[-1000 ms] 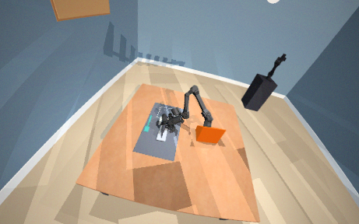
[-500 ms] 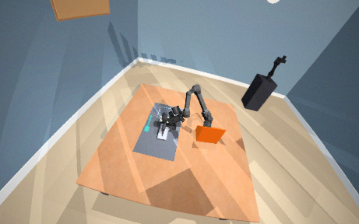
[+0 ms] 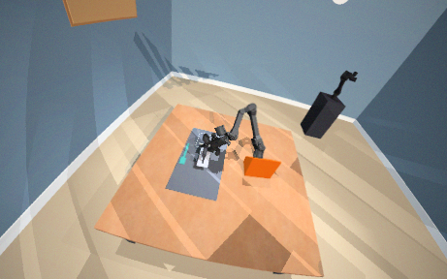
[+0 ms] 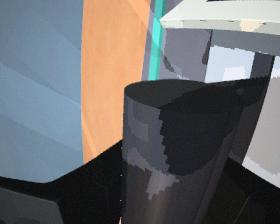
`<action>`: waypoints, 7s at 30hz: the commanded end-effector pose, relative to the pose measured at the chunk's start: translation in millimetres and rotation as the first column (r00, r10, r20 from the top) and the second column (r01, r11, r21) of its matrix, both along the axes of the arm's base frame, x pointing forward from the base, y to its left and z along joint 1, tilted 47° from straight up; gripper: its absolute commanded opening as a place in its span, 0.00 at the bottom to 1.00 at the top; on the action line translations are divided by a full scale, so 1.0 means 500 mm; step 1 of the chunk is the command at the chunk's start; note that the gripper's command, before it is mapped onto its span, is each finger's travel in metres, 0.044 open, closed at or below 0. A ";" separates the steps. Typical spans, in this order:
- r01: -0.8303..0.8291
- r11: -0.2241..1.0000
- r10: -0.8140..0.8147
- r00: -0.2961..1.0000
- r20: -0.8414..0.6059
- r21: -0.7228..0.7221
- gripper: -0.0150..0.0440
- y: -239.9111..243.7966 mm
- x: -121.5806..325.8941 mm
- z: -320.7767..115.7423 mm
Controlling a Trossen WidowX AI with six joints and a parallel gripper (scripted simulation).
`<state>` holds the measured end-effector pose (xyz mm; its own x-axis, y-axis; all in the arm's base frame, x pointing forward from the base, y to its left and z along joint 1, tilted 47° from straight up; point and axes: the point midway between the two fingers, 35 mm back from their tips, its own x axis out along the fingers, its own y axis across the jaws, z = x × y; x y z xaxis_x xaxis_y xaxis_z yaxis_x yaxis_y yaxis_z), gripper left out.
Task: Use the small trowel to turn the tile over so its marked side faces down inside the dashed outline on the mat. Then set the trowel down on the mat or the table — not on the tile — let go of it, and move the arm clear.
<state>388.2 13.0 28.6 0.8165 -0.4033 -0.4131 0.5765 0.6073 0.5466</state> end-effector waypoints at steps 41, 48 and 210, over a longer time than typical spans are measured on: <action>-0.005 1.000 0.004 1.000 0.017 0.005 0.25 0.054 -0.004 0.052; -0.005 1.000 0.004 1.000 0.017 0.005 0.25 0.054 -0.004 0.052; -0.682 0.249 0.471 -0.535 -0.701 0.688 0.76 0.174 -0.016 -0.343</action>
